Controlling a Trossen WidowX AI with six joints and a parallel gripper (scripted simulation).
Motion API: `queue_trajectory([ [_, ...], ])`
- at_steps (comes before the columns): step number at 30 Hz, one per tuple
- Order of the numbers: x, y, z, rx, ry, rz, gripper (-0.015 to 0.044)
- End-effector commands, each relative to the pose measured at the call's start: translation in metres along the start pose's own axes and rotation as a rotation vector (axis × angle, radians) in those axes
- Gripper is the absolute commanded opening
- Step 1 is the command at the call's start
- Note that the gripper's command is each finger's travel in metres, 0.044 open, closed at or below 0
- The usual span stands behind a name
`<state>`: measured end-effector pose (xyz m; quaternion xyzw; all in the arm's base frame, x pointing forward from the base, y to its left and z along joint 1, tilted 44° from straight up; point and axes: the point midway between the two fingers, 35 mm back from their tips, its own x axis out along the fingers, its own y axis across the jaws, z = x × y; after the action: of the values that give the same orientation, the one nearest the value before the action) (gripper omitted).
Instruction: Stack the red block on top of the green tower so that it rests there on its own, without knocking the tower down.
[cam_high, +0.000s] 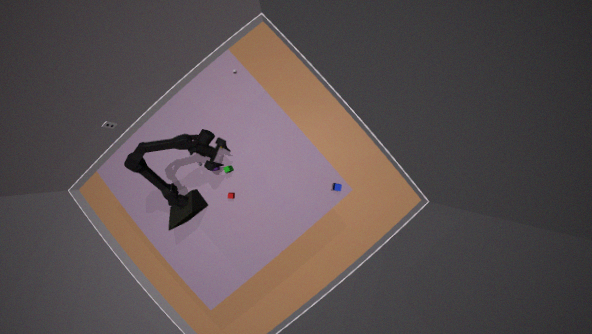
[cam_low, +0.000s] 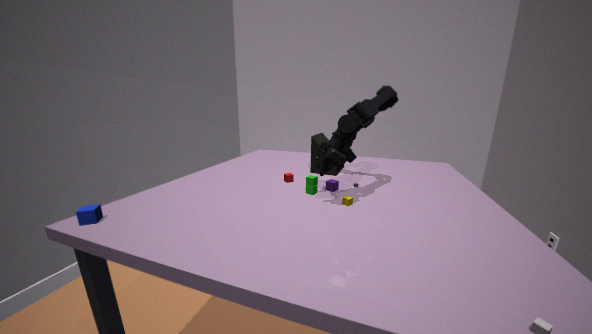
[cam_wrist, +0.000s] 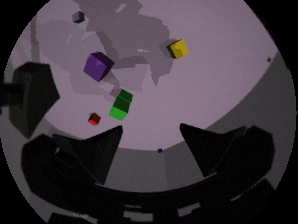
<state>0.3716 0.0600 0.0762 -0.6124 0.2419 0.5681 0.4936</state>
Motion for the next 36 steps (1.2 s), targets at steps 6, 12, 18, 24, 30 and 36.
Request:
queue_trajectory([
  [6, 0.034, 0.073, -0.06, 0.365, -0.117, 0.162, 0.044],
  [12, 0.047, 0.12, -0.084, 0.596, -0.202, 0.233, 0.044],
  [18, 0.057, 0.166, -0.098, 0.831, -0.302, 0.286, 0.044],
  [24, 0.063, 0.207, -0.102, 1.069, -0.418, 0.321, 0.044],
  [30, 0.064, 0.223, -0.102, 1.166, -0.469, 0.331, 0.044],
  [36, 0.064, 0.223, -0.102, 1.166, -0.469, 0.331, 0.044],
])
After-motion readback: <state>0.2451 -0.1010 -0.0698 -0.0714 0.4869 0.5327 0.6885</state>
